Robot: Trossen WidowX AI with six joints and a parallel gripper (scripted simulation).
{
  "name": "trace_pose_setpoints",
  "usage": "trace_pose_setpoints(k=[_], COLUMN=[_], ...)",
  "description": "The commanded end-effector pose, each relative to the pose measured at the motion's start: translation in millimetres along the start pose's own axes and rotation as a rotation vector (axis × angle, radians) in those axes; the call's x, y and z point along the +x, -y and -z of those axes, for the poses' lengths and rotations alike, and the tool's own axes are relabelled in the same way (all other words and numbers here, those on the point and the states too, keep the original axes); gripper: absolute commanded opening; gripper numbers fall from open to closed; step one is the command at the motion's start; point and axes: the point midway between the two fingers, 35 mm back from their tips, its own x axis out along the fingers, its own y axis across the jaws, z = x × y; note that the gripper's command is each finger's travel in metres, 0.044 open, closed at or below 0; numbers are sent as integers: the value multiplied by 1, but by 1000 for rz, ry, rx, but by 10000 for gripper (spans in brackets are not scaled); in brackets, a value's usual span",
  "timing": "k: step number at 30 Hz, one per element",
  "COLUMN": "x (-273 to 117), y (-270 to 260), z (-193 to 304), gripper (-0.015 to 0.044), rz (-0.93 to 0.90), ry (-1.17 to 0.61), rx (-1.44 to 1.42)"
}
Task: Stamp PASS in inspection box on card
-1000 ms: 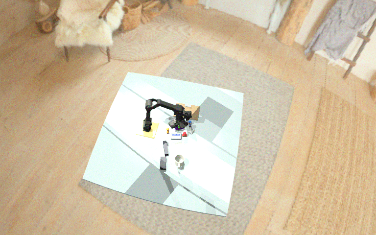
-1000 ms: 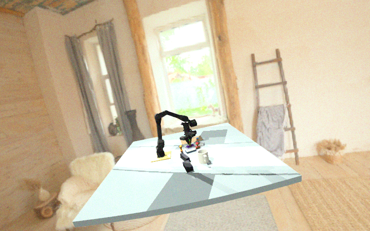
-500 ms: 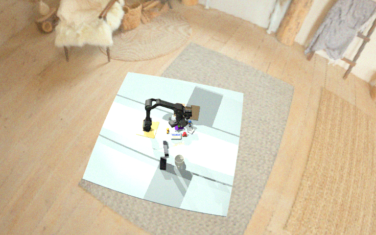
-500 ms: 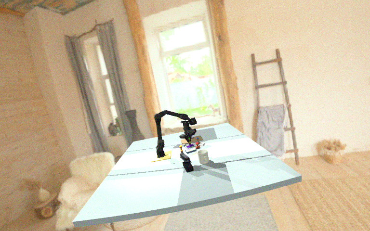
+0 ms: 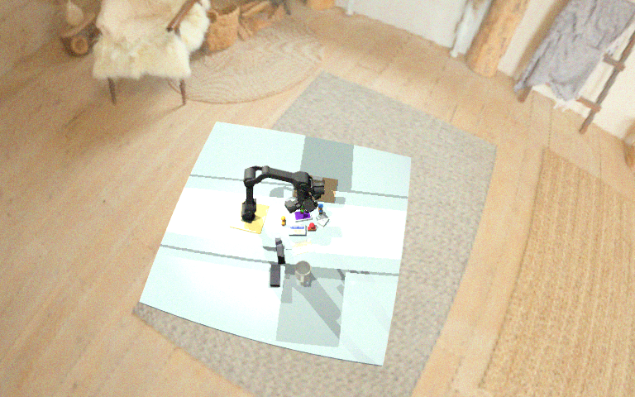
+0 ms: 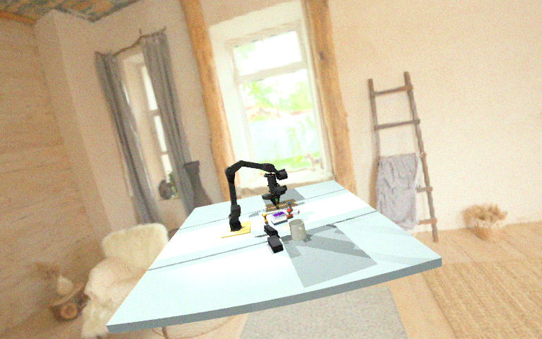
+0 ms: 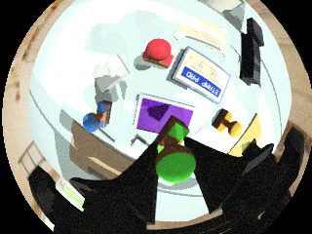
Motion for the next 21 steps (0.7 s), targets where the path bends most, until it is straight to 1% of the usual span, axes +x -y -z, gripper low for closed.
trace_pose_setpoints(k=[1,5,21], x=[-7,-10,-12], y=[0,1,28], z=[0,-3,-66], gripper=[0,0,0], rz=[-2,-2,-1], ry=[3,4,10], rx=[-3,19,568])
